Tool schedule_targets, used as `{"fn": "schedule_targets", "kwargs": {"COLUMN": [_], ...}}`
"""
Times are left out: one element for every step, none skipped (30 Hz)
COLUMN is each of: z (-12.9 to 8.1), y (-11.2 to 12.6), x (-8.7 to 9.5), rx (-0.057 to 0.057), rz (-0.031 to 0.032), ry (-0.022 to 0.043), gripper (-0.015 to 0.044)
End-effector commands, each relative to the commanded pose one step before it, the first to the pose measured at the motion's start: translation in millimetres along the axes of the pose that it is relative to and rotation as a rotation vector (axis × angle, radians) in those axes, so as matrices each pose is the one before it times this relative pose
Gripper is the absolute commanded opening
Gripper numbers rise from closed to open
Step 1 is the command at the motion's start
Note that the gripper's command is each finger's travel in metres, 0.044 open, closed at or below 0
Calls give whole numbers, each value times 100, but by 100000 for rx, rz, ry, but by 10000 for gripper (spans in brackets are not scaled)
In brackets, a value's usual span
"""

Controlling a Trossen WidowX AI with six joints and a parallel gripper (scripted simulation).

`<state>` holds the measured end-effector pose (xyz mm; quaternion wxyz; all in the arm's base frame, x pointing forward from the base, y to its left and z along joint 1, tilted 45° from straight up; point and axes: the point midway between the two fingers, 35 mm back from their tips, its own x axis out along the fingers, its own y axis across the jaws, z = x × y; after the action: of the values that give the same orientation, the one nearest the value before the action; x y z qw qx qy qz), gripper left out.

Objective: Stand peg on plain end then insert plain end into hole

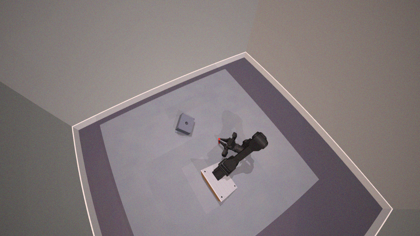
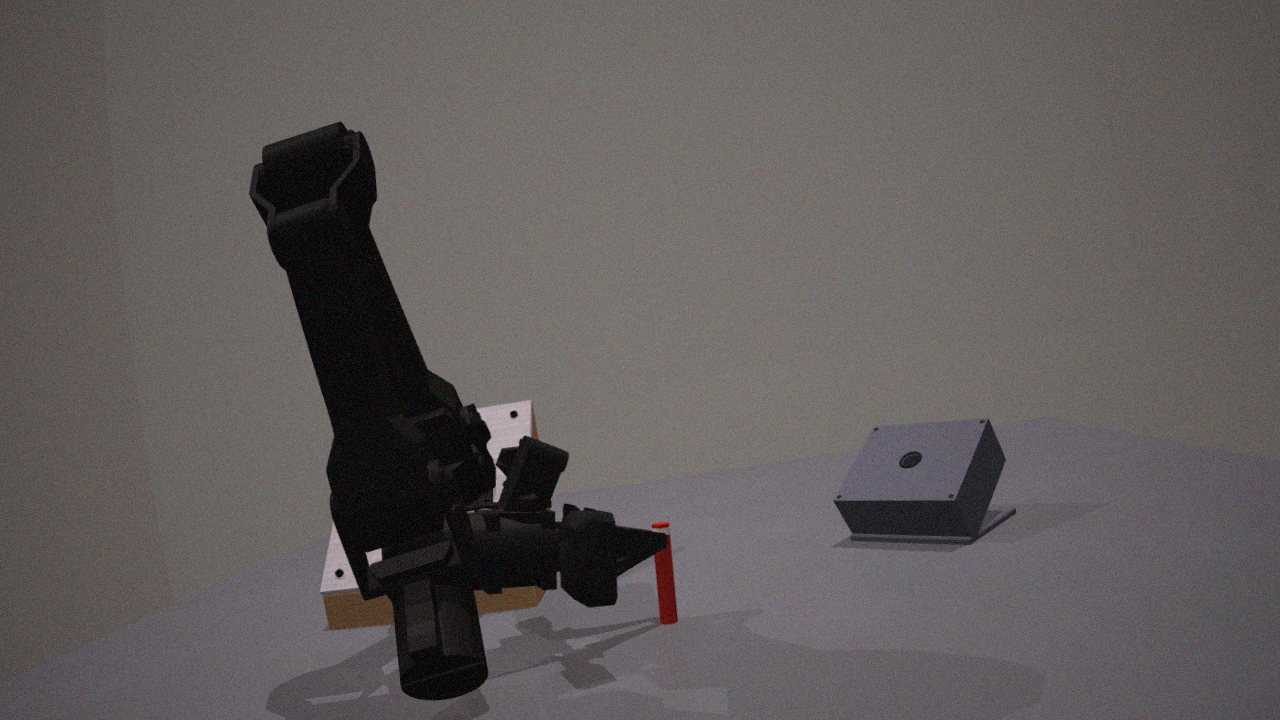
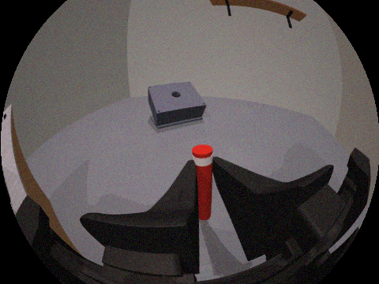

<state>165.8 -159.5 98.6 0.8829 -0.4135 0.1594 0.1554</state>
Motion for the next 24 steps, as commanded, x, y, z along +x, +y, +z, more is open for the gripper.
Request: {"fn": "schedule_targets", "kwargs": {"z": [0, -1, 0, 0, 0, 0, 0, 0, 0, 0, 0, 0, 0, 0, 0, 0, 0, 0, 0, 0, 0, 0, 0, 0], "y": [0, -4, 0, 0, 0, 0, 0, 0, 0, 0, 0, 0, 0, 0, 0, 0, 0, 0, 0, 0, 0, 0, 0, 0], "x": [0, -5, 0, 0, 0, 0, 0, 0, 0, 0, 0, 0, 0, 0, 0, 0, 0, 0, 0, 0, 0, 0, 0, 0], "rx": [0, 1, 0, 0, 0, 0, 0, 0, 0, 0, 0, 0, 0, 0, 0, 0, 0, 0, 0, 0, 0, 0, 0, 0], "rz": [0, 1, 0, 0, 0, 0, 0, 0, 0, 0, 0, 0, 0, 0, 0, 0, 0, 0, 0, 0, 0, 0, 0, 0], "ry": [0, -46, 0, 0, 0, 0, 0, 0, 0, 0, 0, 0, 0, 0, 0, 0, 0, 0, 0, 0, 0, 0, 0, 0], "gripper": [56, 82, 109, 130, 130, 130, 130, 130, 130, 130, 130, 130, 130, 130, 130, 130, 130, 130, 130, 130, 130, 130, 130, 130]}}
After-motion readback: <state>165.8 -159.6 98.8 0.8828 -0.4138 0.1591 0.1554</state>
